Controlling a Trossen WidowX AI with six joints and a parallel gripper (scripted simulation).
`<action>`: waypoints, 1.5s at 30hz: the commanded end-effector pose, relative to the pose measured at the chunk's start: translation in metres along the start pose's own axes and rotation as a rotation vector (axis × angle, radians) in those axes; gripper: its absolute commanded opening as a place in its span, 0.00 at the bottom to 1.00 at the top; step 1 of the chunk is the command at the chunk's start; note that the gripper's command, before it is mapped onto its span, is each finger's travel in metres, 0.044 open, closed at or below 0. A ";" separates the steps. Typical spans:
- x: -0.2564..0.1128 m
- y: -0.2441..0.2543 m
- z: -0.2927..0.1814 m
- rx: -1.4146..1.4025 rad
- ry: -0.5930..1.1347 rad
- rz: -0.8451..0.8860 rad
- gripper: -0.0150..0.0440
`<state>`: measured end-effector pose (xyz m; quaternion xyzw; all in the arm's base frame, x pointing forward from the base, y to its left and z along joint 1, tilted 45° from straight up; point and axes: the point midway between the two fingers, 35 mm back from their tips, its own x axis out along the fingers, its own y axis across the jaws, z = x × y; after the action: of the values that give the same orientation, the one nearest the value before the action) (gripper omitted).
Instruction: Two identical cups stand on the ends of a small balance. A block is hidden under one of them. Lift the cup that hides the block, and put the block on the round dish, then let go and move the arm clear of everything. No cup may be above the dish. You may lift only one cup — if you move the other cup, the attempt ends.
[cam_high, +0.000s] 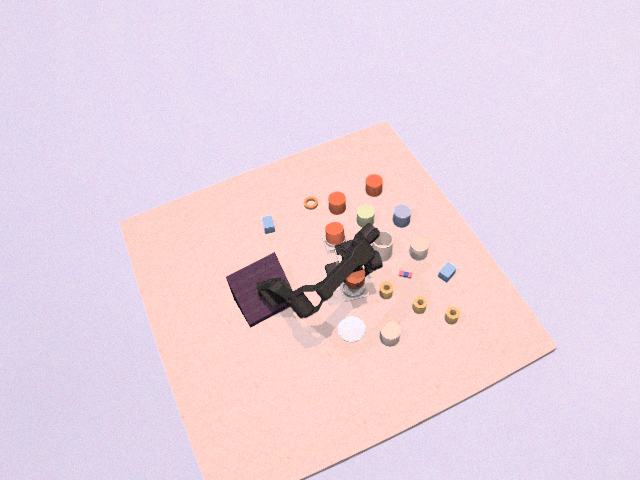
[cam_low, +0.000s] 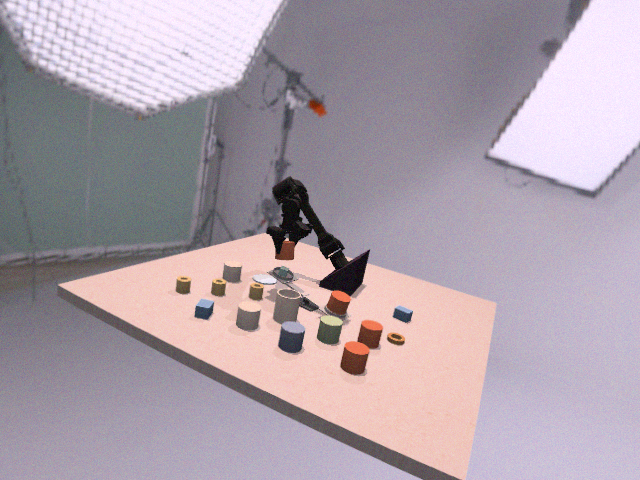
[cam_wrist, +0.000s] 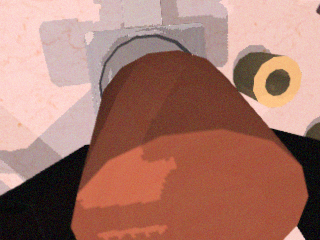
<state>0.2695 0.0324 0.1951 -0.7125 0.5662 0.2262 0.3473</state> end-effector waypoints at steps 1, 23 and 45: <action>-0.006 0.000 0.000 0.004 -0.004 -0.003 0.25; -0.013 0.002 -0.001 -0.002 0.000 -0.007 0.25; -0.013 0.002 -0.001 -0.002 0.000 -0.007 0.25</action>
<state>0.2643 0.0395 0.2052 -0.7146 0.5641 0.2248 0.3474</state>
